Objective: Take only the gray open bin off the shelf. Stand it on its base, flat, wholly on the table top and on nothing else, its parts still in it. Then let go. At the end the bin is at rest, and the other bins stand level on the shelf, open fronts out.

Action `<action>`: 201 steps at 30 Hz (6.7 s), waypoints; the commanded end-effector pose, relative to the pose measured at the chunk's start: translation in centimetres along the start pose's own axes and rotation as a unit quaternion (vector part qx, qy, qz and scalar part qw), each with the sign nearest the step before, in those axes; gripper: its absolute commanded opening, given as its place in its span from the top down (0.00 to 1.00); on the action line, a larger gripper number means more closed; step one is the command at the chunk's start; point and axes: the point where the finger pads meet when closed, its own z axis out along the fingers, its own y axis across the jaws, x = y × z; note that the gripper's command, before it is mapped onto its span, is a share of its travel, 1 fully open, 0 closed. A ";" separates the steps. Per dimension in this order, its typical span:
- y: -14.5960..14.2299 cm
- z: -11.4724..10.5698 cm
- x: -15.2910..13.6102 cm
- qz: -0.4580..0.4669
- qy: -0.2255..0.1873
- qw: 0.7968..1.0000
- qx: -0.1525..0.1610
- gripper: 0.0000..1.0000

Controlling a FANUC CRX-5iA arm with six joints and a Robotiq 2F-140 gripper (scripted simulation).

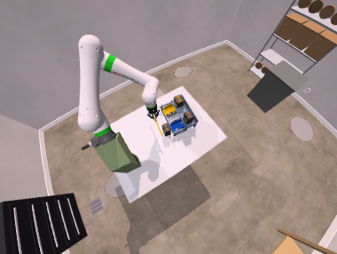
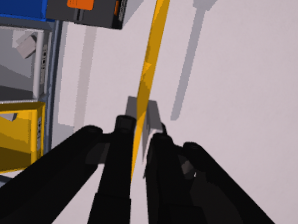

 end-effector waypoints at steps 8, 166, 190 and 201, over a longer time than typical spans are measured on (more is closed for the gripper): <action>4.0 0.0 0.0 0.000 0.000 1.000 0.000 1.00; 8.4 8.1 0.0 0.000 0.000 1.000 0.000 1.00; 8.3 10.1 0.0 0.000 0.000 1.000 0.000 1.00; 8.3 12.1 0.0 0.000 0.000 1.000 0.000 1.00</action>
